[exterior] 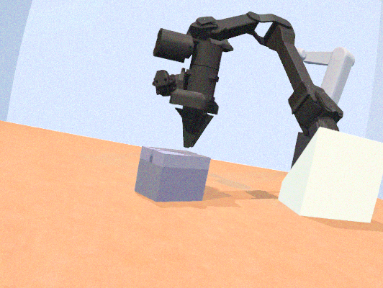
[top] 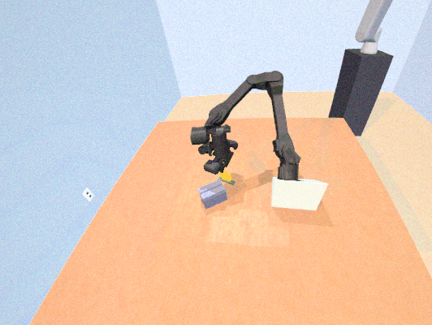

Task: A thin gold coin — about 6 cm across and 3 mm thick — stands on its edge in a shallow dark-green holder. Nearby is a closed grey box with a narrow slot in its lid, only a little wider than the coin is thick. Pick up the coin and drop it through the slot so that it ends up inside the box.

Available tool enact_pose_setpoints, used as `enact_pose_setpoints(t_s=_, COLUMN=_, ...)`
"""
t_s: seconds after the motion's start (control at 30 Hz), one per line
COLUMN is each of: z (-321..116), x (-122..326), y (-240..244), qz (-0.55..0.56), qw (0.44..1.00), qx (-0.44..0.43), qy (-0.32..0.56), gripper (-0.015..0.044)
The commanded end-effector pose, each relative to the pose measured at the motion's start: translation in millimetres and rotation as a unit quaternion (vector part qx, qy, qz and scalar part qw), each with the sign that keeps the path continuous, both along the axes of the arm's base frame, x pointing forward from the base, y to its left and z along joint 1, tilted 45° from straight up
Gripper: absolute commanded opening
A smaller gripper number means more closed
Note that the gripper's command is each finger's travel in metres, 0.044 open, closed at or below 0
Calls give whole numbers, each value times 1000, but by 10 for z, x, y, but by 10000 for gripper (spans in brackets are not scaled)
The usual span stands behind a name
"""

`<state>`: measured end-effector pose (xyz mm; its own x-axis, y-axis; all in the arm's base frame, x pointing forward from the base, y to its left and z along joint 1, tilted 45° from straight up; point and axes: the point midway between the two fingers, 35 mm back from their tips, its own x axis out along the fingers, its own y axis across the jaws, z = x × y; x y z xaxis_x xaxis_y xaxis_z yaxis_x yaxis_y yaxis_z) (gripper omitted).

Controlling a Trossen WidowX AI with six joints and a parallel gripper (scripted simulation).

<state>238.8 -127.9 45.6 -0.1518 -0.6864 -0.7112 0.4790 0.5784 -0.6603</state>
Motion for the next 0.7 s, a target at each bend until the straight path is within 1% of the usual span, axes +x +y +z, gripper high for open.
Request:
enact_pose_setpoints(t_s=0.0, z=-49, x=-24, y=-47, qz=0, qw=1000, qx=-1, qy=4, gripper=161)
enact_pose_setpoints(t_s=0.67, z=-279, x=-67, y=-273, qz=0, qw=1000, qx=0, qy=4, gripper=161)
